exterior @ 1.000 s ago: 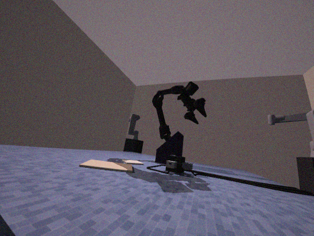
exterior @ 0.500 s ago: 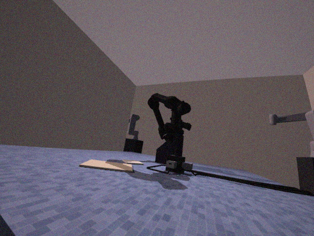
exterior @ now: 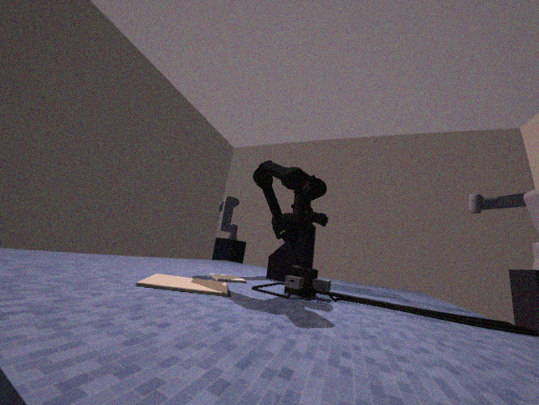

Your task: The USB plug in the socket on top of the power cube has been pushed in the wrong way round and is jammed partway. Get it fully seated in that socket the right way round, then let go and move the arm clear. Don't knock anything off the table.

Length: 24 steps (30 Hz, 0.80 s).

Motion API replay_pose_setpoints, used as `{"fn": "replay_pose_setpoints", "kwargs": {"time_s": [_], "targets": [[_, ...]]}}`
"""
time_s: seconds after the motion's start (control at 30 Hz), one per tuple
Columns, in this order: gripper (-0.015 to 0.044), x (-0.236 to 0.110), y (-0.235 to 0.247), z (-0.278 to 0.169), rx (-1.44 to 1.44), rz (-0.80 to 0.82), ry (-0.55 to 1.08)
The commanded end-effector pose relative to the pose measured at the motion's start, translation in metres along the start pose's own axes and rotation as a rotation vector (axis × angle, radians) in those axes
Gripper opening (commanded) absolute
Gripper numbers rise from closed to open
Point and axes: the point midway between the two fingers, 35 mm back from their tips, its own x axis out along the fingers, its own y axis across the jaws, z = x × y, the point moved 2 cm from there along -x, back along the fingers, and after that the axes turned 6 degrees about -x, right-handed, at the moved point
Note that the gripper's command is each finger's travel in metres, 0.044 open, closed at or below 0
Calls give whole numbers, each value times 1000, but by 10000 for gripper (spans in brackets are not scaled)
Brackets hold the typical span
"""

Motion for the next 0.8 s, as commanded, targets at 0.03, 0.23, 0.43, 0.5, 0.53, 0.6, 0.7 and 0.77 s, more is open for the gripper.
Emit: {"fn": "replay_pose_setpoints", "kwargs": {"time_s": [0.03,0.23,0.43,0.5,0.53,0.6,0.7,0.77], "targets": [[440,7,1,-1,-5,6,5],[440,13,1,-1,-4,6,6],[440,19,1,-1,-4,6,6],[440,21,1,-1,-4,6,6],[440,21,1,-1,-4,6,6],[440,22,1,-1,-4,6,6],[440,22,1,-1,-4,6,6],[440,22,1,-1,-4,6,6]]}}
